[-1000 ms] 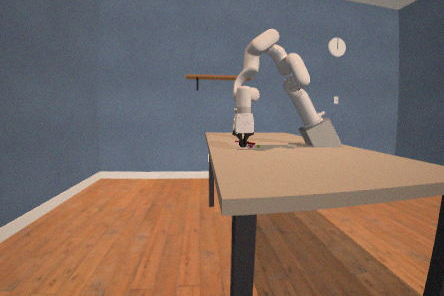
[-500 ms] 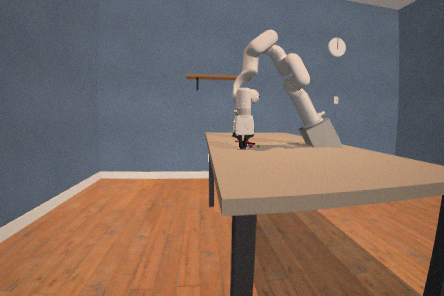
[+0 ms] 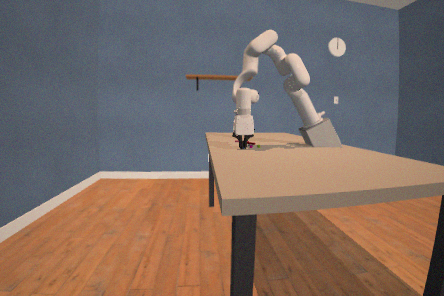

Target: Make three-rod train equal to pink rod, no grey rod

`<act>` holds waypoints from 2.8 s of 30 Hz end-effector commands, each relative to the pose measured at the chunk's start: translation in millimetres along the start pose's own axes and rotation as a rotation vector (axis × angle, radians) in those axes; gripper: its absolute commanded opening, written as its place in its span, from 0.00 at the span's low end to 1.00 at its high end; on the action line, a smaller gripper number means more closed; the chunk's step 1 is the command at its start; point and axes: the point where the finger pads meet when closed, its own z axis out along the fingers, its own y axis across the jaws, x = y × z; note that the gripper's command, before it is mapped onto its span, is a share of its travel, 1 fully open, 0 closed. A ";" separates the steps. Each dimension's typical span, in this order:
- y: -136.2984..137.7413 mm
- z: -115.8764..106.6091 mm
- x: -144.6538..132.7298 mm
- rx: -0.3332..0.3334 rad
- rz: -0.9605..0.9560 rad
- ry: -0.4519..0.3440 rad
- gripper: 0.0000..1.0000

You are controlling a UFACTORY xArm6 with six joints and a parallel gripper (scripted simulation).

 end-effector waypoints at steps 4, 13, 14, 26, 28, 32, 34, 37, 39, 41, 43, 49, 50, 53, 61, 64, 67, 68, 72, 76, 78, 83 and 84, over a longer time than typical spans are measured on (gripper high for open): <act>-1.3 -0.8 -0.1 0.003 0.000 -0.001 0.04; -1.3 -0.8 -0.1 0.003 0.000 -0.001 0.04; -1.3 -0.8 -0.1 0.003 0.000 -0.001 0.04; -1.3 -0.8 -0.1 0.003 0.000 -0.001 0.12; -1.3 -0.8 -0.1 0.003 0.000 -0.001 0.16; -1.3 -0.8 -0.1 0.003 0.000 -0.001 0.20; -1.3 -0.8 -0.1 0.003 0.000 -0.001 0.24; -1.3 -0.8 -0.1 0.003 0.000 -0.001 0.24; -1.3 -0.8 -0.1 0.003 0.000 -0.001 0.24; -1.3 -0.8 -0.1 0.003 0.000 -0.001 0.24; -1.3 -0.8 -0.1 0.003 0.000 -0.001 0.24; -1.3 -3.2 -0.1 0.003 0.000 -0.001 0.24; -1.3 -4.7 -0.1 0.003 0.000 -0.001 0.24; -1.2 -12.2 -0.1 0.003 0.000 -0.001 0.24; -1.2 -39.2 -0.1 0.003 0.000 -0.001 0.24; -1.1 -57.0 -0.1 0.003 0.000 -0.001 0.24; -1.1 -73.1 -0.1 0.003 0.000 -0.001 0.24; -1.0 -77.5 -0.1 0.003 0.000 -0.001 0.24; -1.0 -88.6 -0.1 0.003 0.000 -0.001 0.24; -1.0 -90.5 -0.1 0.003 0.000 -0.001 0.24; -1.0 -90.8 -0.1 0.003 0.000 -0.001 0.24; -1.0 -90.8 -0.1 0.003 0.000 -0.001 1.00; -1.0 -90.8 -0.1 0.003 0.000 -0.001 1.00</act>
